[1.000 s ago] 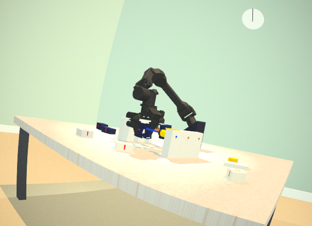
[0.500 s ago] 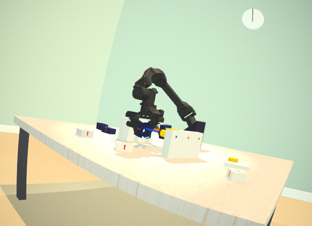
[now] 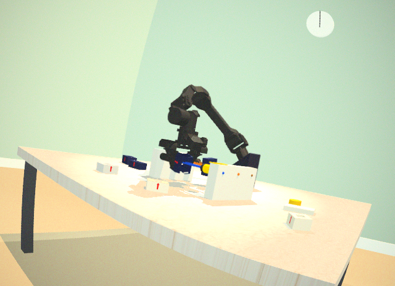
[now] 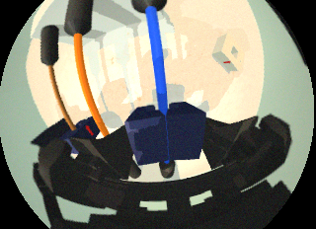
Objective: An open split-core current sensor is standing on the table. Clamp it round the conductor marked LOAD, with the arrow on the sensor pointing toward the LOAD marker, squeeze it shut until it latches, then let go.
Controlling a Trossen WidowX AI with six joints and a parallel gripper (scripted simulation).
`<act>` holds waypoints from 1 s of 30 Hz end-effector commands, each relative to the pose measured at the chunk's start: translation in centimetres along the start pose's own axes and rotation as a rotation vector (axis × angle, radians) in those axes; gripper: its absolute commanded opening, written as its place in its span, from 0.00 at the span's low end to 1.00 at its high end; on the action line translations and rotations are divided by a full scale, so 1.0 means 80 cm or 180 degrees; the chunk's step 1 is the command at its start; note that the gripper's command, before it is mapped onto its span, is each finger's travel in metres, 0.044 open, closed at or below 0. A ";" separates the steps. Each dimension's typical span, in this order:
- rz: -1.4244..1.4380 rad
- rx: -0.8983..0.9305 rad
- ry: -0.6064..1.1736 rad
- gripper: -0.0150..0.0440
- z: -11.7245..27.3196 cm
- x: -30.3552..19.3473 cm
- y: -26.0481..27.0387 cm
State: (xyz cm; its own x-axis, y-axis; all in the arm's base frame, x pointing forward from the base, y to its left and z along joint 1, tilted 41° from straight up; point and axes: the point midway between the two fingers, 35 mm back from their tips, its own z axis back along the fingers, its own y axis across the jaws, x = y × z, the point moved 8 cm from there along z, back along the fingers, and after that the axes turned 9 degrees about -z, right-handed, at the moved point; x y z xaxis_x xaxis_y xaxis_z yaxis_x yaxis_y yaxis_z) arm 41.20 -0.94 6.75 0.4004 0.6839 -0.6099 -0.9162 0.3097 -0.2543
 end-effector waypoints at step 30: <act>0.0036 -0.0012 -0.0039 0.25 0.006 0.006 0.003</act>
State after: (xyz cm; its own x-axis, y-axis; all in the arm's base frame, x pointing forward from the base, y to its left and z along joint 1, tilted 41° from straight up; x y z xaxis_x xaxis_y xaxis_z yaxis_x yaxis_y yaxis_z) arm 41.21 -0.25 6.75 0.3899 0.6956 -0.6034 -0.9208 0.2991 -0.2503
